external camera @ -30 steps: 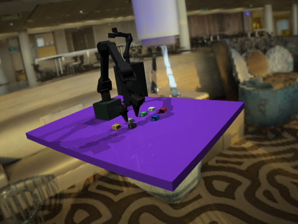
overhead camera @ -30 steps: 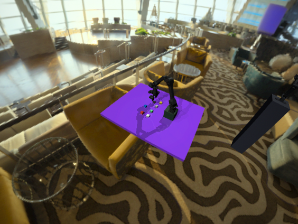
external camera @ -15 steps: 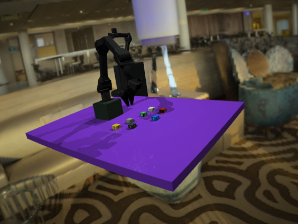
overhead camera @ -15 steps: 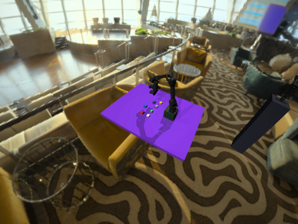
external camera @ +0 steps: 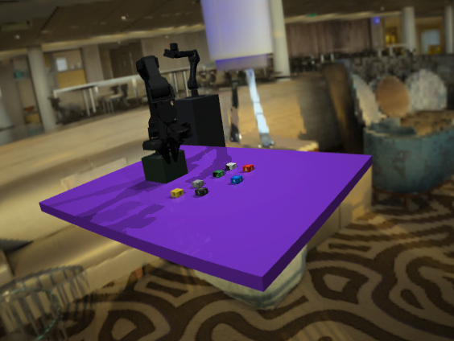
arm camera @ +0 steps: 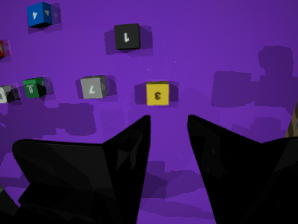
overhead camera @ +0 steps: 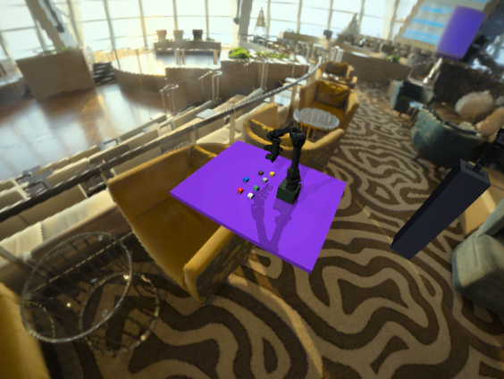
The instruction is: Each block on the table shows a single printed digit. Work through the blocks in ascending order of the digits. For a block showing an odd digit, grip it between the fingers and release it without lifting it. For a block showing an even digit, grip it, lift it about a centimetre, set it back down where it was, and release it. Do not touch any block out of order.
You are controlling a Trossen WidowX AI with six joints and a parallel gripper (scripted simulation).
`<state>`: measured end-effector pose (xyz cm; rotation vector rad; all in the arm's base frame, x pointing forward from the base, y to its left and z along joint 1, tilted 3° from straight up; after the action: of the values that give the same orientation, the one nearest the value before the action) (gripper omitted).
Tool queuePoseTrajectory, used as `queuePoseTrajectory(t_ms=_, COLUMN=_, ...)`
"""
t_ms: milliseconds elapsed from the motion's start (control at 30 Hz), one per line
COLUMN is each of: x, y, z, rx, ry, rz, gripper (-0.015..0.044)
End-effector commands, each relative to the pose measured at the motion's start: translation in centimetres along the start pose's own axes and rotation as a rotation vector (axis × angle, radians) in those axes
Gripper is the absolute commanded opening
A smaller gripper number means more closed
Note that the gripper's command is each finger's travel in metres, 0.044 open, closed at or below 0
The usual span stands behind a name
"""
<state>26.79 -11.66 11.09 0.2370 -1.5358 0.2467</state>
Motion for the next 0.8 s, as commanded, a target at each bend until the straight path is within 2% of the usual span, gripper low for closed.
queuePoseTrajectory(t_ms=0, x=-2.8, y=-0.1, z=0.2, rx=0.013, ry=0.000, rz=0.001, gripper=0.0199)
queuePoseTrajectory(t_ms=100, x=-7.6, y=0.1, z=0.4, rx=0.013, ry=0.001, rz=0.000, gripper=0.0278)
queuePoseTrajectory(t_ms=267, x=-7.9, y=0.2, z=0.5, rx=0.013, ry=0.001, rz=0.000, gripper=0.0400)
queuePoseTrajectory(t_ms=767, x=-10.0, y=0.1, z=0.5, rx=0.013, ry=0.001, rz=0.000, gripper=0.0400)
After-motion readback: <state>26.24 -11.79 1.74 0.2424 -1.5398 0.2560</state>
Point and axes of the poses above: the point midway between the two fingers, 35 mm back from their tips, its own x axis back along the fingers, its own y axis across the jaws, z = x × y, the point moved 6 cm from there along x, back along the fingers, and after that the axes turned 7 degrees about x, right-handed, at the moved point
